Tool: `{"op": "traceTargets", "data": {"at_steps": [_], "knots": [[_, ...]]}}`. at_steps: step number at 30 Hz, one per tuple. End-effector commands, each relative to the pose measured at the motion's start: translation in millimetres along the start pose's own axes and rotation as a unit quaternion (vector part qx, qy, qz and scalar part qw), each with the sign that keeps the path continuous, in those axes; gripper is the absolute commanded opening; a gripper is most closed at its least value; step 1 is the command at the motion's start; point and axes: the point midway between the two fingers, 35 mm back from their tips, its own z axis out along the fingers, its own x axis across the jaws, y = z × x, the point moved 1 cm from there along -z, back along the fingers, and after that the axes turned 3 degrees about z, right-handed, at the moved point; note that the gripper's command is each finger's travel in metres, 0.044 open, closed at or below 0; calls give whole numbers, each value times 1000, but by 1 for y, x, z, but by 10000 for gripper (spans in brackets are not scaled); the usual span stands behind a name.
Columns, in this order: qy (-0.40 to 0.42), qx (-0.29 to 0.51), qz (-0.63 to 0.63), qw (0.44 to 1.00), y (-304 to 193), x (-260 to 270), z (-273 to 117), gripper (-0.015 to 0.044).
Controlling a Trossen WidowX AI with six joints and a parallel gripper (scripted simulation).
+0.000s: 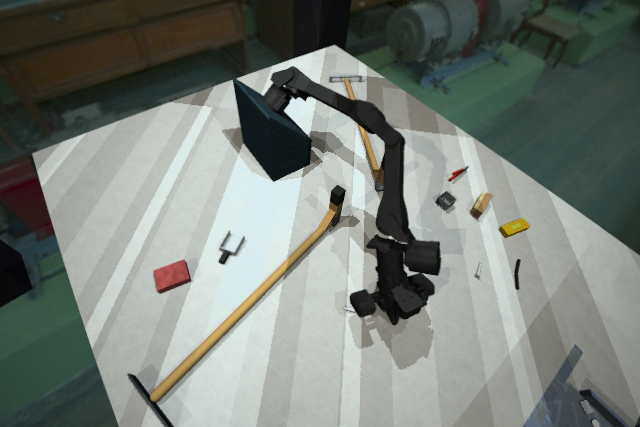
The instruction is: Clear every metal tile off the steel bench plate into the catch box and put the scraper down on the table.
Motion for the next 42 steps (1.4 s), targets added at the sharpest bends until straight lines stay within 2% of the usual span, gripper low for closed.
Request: {"op": "traceTargets", "data": {"at_steps": [1,42], "knots": [[3,-6,0,1000,5,11,-2,0],[11,-11,1,1000,1,79,-2,0]]}}
